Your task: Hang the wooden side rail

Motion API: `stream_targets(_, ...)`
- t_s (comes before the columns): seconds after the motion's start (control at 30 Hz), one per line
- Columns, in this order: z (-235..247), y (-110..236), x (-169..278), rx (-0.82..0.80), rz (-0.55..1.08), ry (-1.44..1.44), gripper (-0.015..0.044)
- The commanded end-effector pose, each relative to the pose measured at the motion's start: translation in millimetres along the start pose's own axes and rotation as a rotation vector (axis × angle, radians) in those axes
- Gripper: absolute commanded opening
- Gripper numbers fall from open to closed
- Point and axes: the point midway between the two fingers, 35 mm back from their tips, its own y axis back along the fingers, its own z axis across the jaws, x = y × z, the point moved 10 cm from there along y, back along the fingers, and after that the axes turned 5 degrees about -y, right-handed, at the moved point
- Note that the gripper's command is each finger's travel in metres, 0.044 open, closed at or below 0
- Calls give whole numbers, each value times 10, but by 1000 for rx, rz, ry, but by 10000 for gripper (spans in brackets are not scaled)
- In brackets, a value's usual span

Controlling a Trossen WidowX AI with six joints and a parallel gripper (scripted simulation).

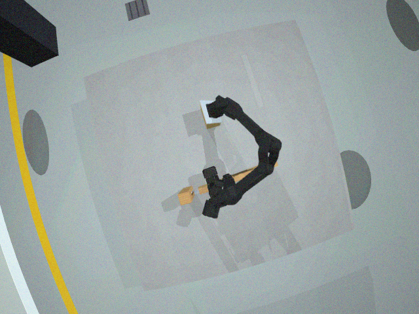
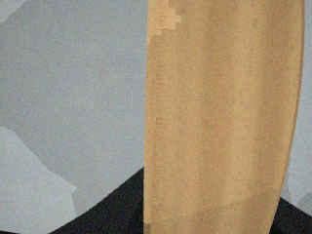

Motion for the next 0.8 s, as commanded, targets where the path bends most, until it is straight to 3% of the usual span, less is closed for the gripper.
stream_targets(0.0,-9,35,26,12,4,5,0)
stream_targets(0.77,-8,43,47,12,5,5,0)
